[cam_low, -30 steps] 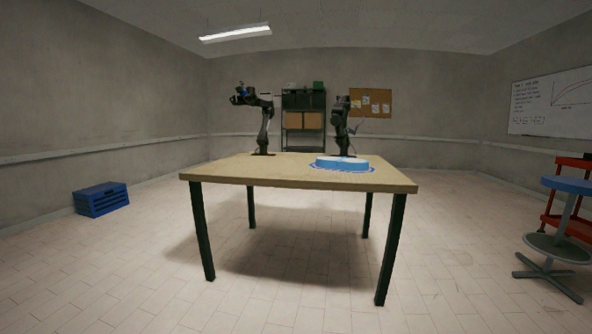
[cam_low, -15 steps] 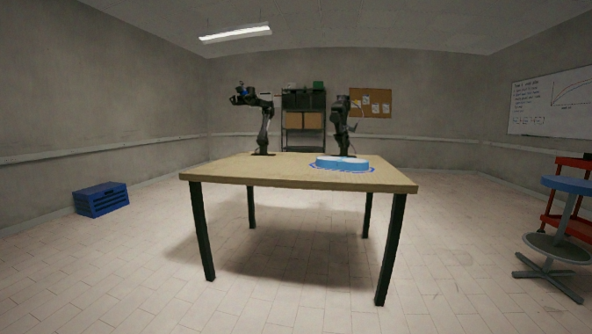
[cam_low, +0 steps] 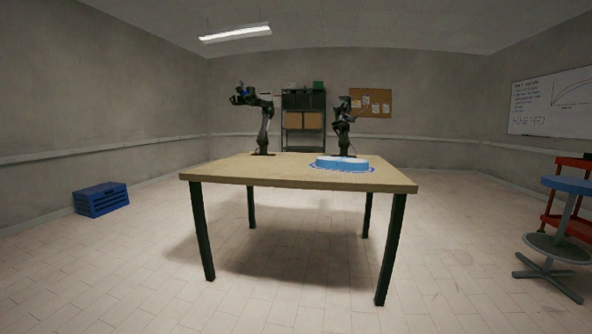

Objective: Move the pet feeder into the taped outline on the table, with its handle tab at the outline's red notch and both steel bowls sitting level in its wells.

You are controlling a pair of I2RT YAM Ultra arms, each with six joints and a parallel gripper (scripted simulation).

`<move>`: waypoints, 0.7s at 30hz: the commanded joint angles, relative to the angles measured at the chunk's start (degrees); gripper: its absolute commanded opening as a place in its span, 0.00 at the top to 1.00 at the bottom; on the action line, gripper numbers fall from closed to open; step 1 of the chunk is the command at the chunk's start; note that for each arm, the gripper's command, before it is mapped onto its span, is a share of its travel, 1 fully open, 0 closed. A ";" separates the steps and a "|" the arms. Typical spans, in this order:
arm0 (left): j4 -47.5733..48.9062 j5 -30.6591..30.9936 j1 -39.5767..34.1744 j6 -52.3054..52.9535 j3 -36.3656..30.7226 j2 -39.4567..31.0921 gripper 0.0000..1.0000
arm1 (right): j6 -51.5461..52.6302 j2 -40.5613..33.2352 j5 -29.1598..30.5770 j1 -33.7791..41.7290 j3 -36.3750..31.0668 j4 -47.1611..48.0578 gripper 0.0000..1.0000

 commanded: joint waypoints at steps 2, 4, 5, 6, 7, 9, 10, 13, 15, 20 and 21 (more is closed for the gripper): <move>10.01 1.43 1.03 13.26 0.71 -5.02 0.53 | 0.04 -2.22 0.11 0.67 2.38 0.44 0.00; 14.35 2.66 1.33 17.82 -1.94 -6.95 0.53 | 0.15 -2.21 0.21 0.69 2.36 0.11 0.00; 15.94 2.96 1.45 19.54 -1.68 -8.22 0.53 | 0.16 -2.22 0.22 0.69 2.35 0.15 0.00; 17.79 3.43 1.64 21.65 -2.27 -9.20 0.53 | 0.17 -2.22 0.22 0.69 2.34 0.20 0.00; 17.43 2.90 1.33 23.22 0.41 -10.19 0.53 | 0.30 -2.21 0.33 0.71 2.31 -0.21 0.00; 19.83 3.27 1.49 27.87 -0.12 -11.33 0.53 | 0.33 -2.28 0.34 0.53 2.26 0.34 0.00; 22.46 4.14 1.98 30.25 -2.24 -12.16 0.53 | 0.44 -2.30 0.53 -0.13 2.21 0.33 0.00; 28.02 5.98 2.55 34.86 -4.49 -14.63 0.53 | 0.18 -1.66 0.18 0.01 1.78 0.10 0.00; 28.96 5.63 2.24 38.22 -2.19 -16.85 0.53 | 0.49 -2.26 0.11 -0.36 2.19 -0.49 0.00; 32.33 6.00 2.24 48.35 -1.40 -21.09 0.53 | 0.45 -2.04 0.22 -0.55 2.04 0.81 0.00; 34.30 6.50 2.41 50.60 -2.67 -21.69 0.53 | 0.53 -0.72 0.22 -0.63 2.04 0.76 0.00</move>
